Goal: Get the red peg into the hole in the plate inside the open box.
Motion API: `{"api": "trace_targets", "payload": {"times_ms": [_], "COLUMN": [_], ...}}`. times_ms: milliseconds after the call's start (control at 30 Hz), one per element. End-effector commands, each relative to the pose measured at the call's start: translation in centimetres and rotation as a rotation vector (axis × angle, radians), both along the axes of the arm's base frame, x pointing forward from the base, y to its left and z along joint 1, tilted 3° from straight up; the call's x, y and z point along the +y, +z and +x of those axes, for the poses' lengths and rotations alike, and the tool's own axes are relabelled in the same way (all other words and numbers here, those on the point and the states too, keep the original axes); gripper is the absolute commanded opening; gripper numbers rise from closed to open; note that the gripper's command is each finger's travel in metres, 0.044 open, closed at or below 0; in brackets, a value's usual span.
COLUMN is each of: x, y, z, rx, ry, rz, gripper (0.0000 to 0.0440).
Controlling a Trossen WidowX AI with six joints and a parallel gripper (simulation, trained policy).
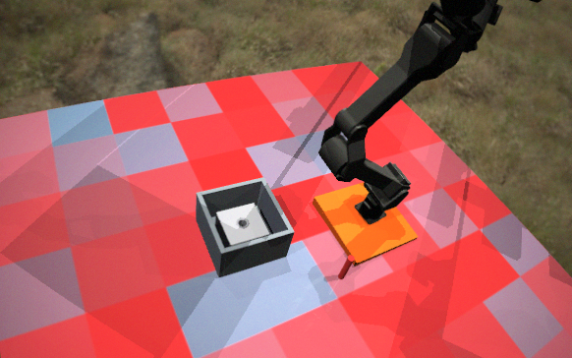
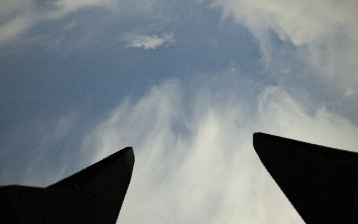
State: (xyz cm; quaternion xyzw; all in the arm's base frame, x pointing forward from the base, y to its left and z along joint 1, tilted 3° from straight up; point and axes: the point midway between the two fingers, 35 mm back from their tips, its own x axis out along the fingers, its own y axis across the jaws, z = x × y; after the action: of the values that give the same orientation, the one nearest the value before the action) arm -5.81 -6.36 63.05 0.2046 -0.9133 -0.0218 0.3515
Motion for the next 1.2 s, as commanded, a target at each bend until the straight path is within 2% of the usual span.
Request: {"api": "trace_targets", "payload": {"times_ms": [0, 67, 667, 900, 1167], "x": [0.2, 0.7, 8.2, 11.9, 16.4], "y": [0.0, -0.3, -5.4, -8.0, -10.8], "z": [0.0, -0.4, -7.0, -8.3, -8.4], "rx": [0.000, -0.020, -0.281, -0.316, -0.288], "ry": [-0.010, -0.029, -0.197, -0.263, -0.352], "rz": [-0.017, -0.066, -0.613, -0.851, -1.121], "gripper": [0.0420, 0.0440, 0.0440, 0.0440, 0.0440]}}
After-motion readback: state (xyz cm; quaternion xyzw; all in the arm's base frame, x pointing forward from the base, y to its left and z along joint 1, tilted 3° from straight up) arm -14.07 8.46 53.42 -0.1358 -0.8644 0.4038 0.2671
